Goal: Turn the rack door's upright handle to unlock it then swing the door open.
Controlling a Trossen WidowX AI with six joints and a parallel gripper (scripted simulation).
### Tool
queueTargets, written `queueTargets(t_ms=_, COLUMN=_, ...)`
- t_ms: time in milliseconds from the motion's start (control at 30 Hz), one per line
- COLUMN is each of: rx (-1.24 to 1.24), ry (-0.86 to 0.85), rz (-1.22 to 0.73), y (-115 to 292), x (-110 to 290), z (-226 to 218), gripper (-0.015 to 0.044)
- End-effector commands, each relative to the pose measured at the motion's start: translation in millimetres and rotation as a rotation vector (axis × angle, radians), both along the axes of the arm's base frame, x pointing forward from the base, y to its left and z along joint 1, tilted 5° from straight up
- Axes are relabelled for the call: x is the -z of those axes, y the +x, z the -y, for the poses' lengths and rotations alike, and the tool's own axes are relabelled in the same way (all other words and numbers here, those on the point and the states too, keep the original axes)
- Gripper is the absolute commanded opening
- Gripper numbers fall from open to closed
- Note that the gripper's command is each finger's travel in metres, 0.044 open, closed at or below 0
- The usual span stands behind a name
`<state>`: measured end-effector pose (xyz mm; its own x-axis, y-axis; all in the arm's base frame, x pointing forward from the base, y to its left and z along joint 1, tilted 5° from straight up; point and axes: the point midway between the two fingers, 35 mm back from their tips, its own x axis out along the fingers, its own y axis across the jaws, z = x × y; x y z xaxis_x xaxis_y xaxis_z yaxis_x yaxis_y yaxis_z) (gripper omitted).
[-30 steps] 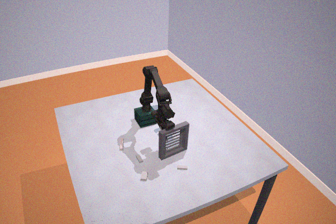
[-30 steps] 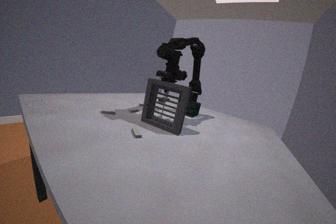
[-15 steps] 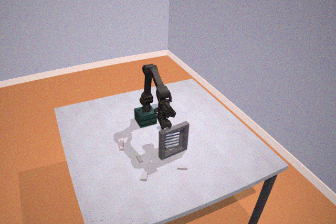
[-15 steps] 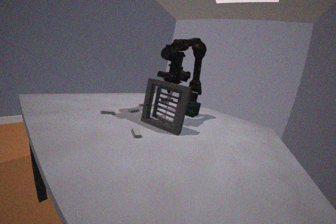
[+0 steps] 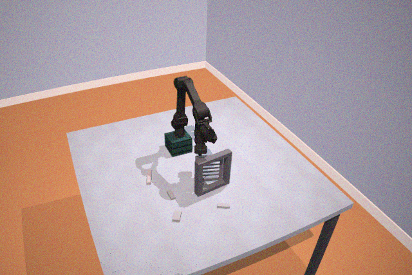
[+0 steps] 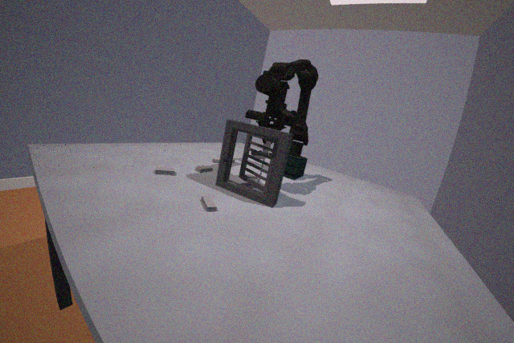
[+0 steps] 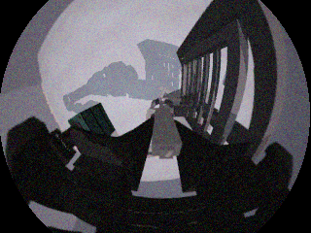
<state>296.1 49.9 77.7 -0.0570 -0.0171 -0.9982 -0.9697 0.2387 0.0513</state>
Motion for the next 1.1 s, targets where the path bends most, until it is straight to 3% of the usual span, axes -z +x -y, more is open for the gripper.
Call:
queueTargets(t_ms=0, rx=0.086, ry=0.000, rz=0.010, y=-4, x=0, z=-3, gripper=0.0010)
queueTargets(t_ms=1067, rx=0.567, ry=-0.022, rz=0.012, y=-43, x=-1, z=-47, gripper=0.0010)
